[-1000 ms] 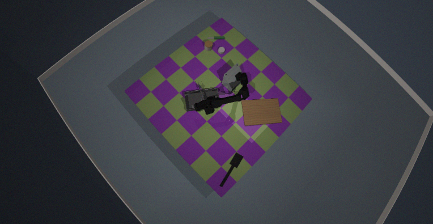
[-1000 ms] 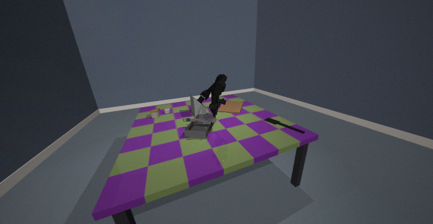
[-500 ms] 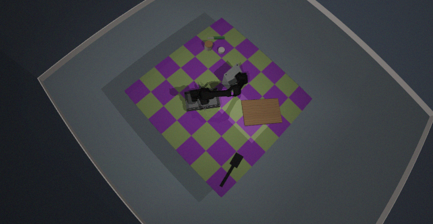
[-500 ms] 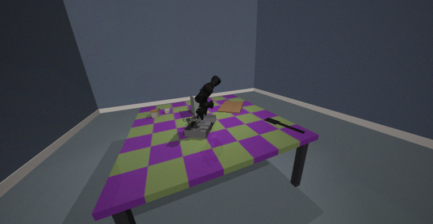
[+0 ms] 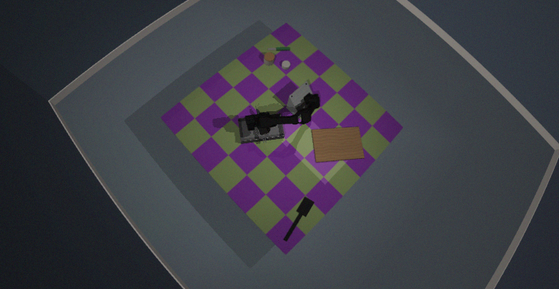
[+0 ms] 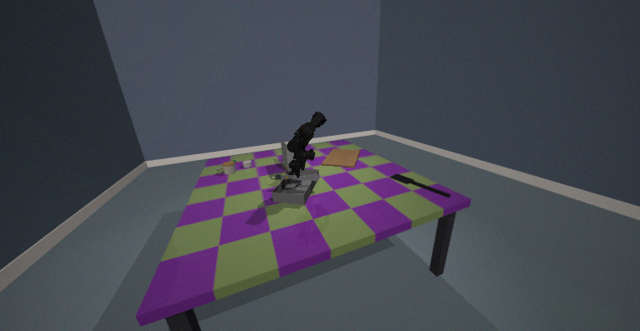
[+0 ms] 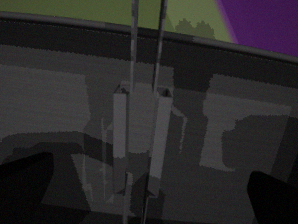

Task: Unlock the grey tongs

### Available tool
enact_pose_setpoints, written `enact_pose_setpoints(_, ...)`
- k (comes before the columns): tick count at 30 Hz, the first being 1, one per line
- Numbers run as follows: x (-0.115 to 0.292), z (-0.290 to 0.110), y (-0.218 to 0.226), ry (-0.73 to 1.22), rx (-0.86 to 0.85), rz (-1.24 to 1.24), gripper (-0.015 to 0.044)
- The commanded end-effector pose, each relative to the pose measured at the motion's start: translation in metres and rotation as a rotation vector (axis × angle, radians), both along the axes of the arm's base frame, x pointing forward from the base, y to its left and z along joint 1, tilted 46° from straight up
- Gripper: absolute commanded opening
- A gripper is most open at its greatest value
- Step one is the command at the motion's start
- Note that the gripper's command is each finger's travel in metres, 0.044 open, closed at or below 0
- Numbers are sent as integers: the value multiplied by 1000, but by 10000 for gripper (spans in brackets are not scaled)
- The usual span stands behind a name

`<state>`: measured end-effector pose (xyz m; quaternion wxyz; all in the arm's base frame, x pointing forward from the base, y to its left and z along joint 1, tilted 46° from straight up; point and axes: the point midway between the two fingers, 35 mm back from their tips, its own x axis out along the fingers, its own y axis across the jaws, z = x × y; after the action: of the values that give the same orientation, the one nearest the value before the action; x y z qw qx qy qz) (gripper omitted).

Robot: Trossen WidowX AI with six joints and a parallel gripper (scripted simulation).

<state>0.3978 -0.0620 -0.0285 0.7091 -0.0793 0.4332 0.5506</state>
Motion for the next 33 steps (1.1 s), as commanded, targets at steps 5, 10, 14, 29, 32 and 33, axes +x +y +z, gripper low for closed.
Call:
enact_pose_setpoints(5,0,-11,12,7,6,2,440)
enact_pose_setpoints(10,0,-17,18,6,6,2,440)
enact_pose_setpoints(14,0,-21,23,6,6,2,440)
enact_pose_setpoints(29,0,-38,41,6,8,2,440)
enact_pose_setpoints(32,0,-41,44,6,9,2,440)
enact_pose_setpoints(33,-1,-42,45,6,9,2,440)
